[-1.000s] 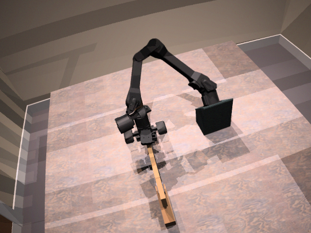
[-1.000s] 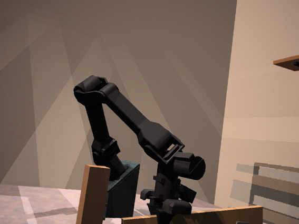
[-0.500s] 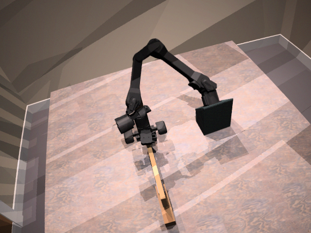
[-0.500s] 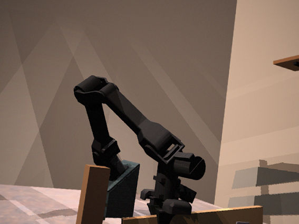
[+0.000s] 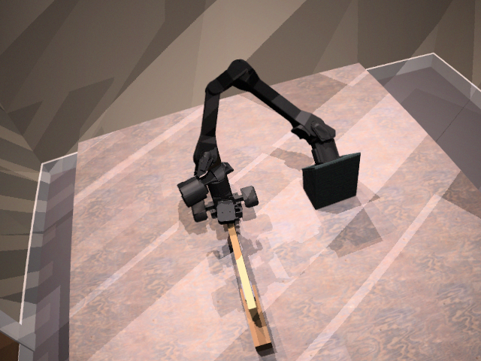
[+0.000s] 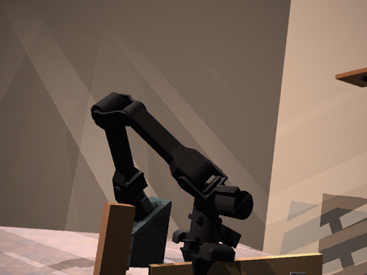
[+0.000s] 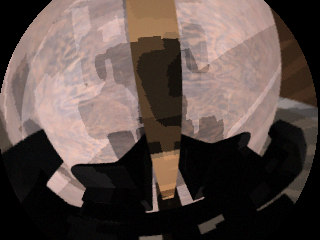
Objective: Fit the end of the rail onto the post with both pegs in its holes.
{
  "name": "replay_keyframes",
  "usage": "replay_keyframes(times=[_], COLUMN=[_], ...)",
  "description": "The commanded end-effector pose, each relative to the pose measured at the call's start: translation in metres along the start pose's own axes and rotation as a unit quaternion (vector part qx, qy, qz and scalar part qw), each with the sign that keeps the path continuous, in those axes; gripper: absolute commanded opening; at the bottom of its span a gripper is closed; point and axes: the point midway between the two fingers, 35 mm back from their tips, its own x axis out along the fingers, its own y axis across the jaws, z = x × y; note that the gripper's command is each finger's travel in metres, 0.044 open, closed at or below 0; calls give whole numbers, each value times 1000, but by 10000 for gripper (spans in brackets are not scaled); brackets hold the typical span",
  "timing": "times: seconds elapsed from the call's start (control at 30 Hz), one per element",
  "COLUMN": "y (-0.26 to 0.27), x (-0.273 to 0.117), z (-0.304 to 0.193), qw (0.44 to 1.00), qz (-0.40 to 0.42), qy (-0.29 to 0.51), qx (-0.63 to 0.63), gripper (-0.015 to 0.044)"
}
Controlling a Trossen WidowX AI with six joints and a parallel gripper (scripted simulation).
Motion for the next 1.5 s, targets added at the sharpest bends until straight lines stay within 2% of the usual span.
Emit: replay_keyframes(times=[0.0,1.47], y=[-2,-3], x=[-6,-29], z=[1,1], qw=[1000,1000], qz=[-5,-5], qy=[-3,-3], qx=[-2,-2], gripper=[0,0])
